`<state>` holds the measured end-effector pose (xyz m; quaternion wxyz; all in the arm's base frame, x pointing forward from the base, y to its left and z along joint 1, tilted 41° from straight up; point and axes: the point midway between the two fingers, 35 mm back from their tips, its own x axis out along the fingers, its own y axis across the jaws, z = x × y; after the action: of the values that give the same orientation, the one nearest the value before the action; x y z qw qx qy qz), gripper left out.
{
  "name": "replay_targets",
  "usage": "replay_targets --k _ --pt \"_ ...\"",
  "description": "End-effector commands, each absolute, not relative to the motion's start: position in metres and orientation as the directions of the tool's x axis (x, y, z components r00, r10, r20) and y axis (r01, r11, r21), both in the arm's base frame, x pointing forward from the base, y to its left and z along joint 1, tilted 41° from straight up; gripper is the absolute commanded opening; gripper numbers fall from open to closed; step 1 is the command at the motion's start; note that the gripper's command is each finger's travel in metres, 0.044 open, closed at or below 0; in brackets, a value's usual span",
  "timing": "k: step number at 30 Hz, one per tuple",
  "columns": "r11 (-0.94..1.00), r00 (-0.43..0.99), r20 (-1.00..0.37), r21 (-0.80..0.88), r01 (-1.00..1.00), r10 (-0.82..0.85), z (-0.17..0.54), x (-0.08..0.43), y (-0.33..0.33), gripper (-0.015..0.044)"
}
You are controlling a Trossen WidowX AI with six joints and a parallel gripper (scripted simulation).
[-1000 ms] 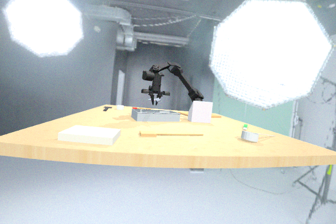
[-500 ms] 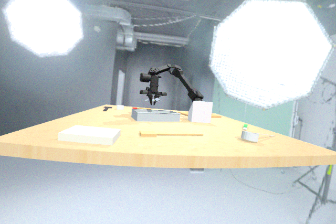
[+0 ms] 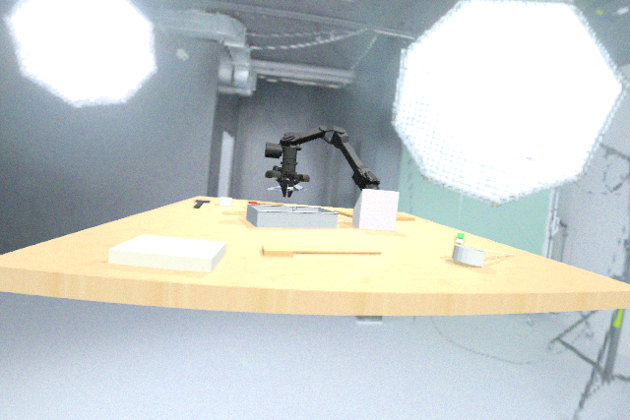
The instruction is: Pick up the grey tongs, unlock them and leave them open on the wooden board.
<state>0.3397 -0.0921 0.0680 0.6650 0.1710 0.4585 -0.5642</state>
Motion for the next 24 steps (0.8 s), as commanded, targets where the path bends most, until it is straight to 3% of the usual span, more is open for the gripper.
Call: replay_targets --k 1,24 --pt "0.349 -0.045 -0.802 -0.309 0.885 -0.595 0.084 0.332 -0.11 -0.015" --pt "0.551 -0.042 -0.77 -0.492 0.675 -0.637 0.165 0.249 -0.208 -0.015"
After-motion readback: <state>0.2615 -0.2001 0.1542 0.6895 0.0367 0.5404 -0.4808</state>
